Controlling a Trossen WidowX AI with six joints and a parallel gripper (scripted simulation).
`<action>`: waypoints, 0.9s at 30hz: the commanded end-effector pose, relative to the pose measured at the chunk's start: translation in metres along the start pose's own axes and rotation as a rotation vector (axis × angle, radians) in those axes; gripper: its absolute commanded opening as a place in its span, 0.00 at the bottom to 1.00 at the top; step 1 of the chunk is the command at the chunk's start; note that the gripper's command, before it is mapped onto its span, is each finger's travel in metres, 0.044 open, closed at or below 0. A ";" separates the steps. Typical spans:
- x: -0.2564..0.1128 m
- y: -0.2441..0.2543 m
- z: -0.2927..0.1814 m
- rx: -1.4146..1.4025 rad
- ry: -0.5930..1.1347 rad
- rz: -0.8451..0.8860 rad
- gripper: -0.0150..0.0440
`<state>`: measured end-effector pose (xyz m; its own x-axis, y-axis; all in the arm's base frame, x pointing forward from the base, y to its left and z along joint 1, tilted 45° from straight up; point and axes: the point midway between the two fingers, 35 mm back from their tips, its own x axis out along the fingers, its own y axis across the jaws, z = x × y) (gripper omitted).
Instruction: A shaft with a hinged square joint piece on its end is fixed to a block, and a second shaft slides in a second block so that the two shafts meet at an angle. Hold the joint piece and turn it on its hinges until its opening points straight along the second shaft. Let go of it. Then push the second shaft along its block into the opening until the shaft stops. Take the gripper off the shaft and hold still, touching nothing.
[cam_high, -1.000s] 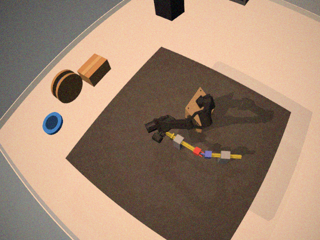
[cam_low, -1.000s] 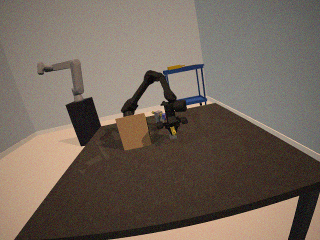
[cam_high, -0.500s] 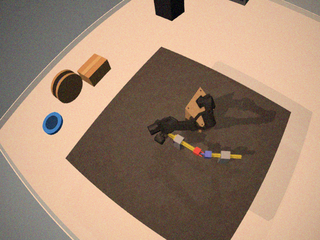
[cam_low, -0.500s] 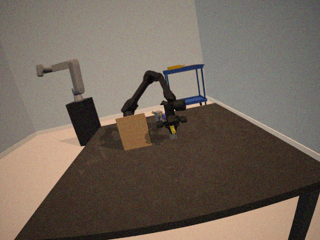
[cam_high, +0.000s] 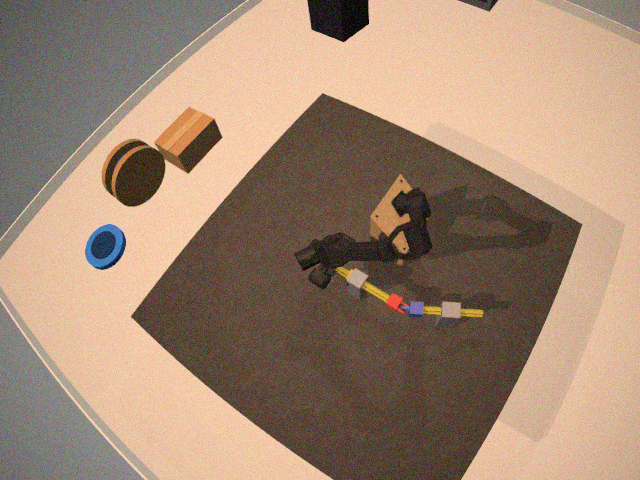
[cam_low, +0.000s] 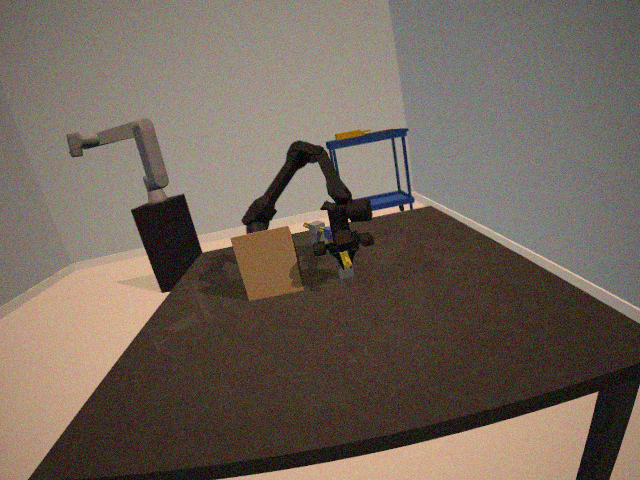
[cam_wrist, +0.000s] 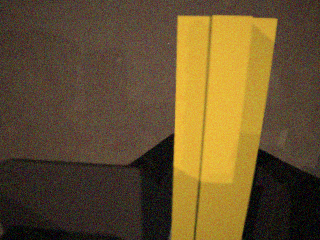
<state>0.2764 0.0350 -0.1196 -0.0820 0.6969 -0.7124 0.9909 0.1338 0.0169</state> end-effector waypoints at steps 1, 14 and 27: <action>0.000 0.000 0.000 -0.001 0.001 -0.001 0.41; 0.000 0.000 0.000 -0.001 0.001 -0.001 0.99; -0.020 0.000 0.000 -0.002 0.001 0.002 1.00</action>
<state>0.2739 0.0342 -0.1169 -0.0950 0.7012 -0.7066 0.9899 0.1414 0.0072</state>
